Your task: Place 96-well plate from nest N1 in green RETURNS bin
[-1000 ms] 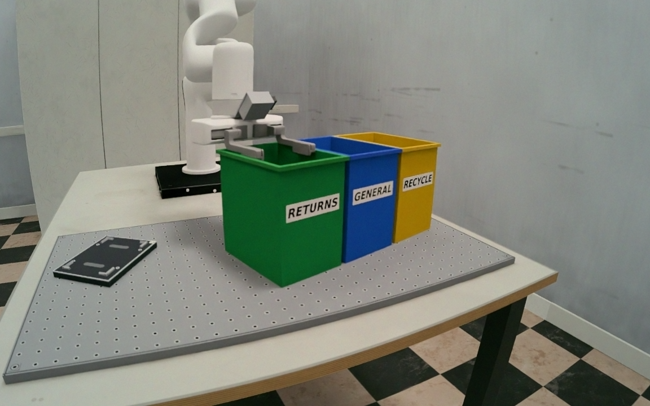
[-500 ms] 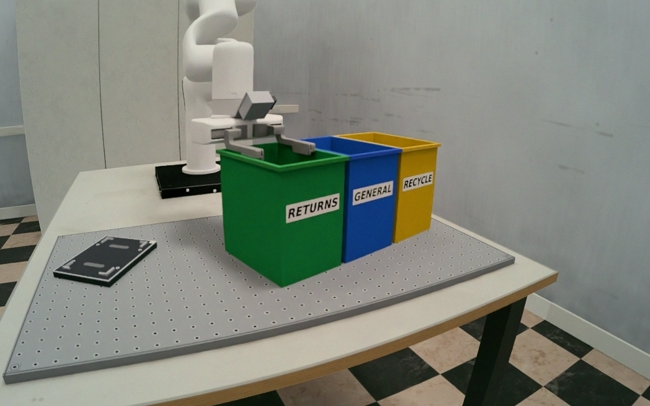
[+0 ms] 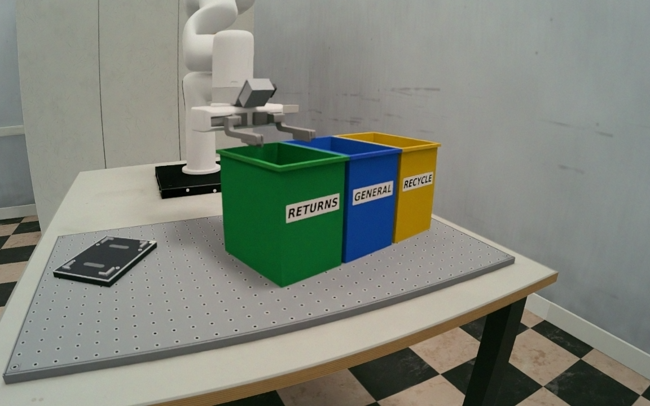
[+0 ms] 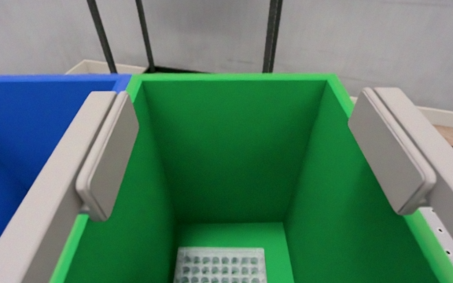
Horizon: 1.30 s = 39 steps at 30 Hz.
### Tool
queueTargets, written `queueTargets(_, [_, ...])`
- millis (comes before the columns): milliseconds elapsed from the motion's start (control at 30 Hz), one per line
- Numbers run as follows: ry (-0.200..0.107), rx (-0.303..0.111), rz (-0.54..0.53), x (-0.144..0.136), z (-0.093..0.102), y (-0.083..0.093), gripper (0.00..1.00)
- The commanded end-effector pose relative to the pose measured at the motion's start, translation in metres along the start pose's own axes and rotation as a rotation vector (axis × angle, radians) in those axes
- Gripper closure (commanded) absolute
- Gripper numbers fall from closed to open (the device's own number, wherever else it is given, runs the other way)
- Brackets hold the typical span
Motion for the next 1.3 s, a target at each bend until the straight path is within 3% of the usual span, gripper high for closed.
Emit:
queueTargets(0, [-0.008, -0.008, 0.001, 0.001, 0.008, -0.001, 0.82])
queueTargets(433, [-0.008, -0.008, 0.001, 0.001, 0.013, -0.001, 0.82])
queueTargets(700, [-0.01, -0.039, -0.264, 0.033, 0.026, 0.032, 0.82])
queueTargets(800, [-0.01, -0.04, -0.267, 0.034, 0.028, 0.036, 0.82])
queueTargets(1267, [-0.01, -0.039, -0.268, 0.048, 0.057, 0.098, 0.82])
Point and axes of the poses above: the point midway between the two finger pads, its own y axis back along the fingers, its own x axis across the jaws, z = x × y, the point moved 9 cm from there along y, back along the fingers, and after that the axes turned 7 degrees about -y, right-handed, at the moved point
